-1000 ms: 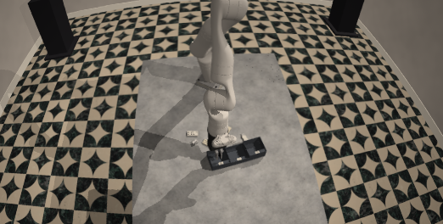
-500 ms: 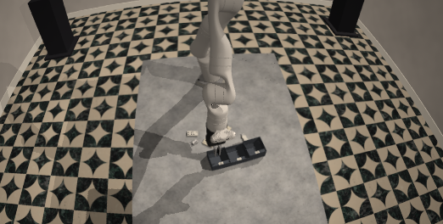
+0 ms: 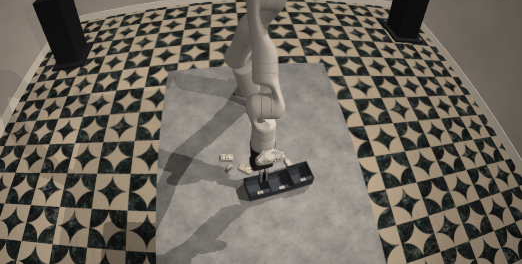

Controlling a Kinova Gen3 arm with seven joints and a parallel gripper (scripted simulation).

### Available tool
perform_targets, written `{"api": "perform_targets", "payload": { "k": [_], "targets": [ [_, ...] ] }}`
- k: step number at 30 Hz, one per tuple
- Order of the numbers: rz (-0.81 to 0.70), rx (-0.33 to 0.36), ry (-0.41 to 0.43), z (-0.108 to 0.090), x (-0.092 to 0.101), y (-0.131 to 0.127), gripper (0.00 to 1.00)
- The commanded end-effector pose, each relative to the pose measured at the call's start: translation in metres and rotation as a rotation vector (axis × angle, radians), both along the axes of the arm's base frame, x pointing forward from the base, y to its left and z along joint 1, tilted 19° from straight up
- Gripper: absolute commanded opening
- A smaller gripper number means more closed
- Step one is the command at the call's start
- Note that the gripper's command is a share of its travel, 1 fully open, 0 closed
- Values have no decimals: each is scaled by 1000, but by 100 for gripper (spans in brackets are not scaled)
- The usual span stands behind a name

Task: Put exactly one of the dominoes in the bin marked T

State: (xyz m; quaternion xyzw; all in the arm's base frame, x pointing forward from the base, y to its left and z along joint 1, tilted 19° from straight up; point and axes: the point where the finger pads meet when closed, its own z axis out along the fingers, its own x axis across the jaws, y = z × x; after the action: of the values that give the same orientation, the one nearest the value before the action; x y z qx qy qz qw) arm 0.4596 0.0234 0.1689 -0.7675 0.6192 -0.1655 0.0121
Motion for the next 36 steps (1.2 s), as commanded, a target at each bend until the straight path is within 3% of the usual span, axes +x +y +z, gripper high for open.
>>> {"api": "perform_targets", "payload": {
  "k": [1,13,23,36],
  "targets": [
    [24,-5,3,-4,-3,20,31],
    [24,-5,3,-16,-11,67,31],
    [24,-5,3,-21,-10,66,31],
    [24,-5,3,-53,-1,60,31]
  ]
}}
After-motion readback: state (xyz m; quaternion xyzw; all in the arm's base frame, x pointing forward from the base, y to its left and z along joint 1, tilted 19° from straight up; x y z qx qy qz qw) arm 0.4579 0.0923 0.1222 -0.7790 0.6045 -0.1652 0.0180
